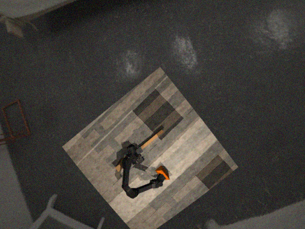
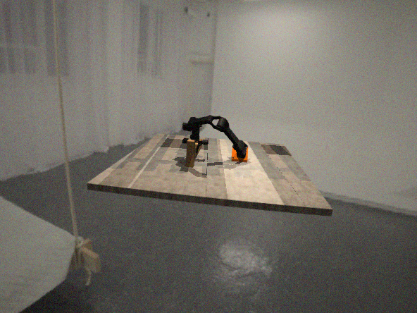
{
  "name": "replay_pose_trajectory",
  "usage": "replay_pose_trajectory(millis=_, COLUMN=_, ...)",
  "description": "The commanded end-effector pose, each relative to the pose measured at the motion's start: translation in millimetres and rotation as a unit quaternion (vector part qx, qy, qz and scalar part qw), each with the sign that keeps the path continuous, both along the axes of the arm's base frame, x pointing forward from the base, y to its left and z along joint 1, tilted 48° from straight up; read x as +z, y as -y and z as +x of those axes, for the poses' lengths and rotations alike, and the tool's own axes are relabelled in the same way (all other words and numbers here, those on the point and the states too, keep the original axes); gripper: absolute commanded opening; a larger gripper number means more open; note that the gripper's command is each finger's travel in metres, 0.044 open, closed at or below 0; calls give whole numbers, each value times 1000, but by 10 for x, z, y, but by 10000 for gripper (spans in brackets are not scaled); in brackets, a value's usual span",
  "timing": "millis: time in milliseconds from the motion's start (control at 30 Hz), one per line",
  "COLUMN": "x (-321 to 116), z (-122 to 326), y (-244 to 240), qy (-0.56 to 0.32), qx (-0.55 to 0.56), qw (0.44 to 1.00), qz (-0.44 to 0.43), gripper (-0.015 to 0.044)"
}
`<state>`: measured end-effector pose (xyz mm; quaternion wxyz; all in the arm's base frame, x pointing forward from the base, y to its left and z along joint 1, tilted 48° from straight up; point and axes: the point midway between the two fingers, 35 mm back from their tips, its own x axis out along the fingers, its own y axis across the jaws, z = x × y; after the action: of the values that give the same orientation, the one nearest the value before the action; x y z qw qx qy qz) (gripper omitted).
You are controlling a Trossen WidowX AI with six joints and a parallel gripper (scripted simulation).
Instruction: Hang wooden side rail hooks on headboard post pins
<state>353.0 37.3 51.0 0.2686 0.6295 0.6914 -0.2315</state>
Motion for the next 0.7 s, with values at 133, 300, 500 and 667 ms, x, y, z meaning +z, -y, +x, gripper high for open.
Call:
replay_pose_trajectory(millis=133, x=34, z=19, y=64, qy=7, qx=-3, qw=1000, qz=-5, gripper=0)
replay_pose_trajectory(millis=300, x=39, z=19, y=70, qy=7, qx=-3, qw=1000, qz=-5, gripper=0)
replay_pose_trajectory(millis=500, x=46, z=20, y=78, qy=7, qx=-3, qw=1000, qz=-5, gripper=0)
replay_pose_trajectory(millis=667, x=51, z=20, y=84, qy=7, qx=-3, qw=1000, qz=-5, gripper=0)
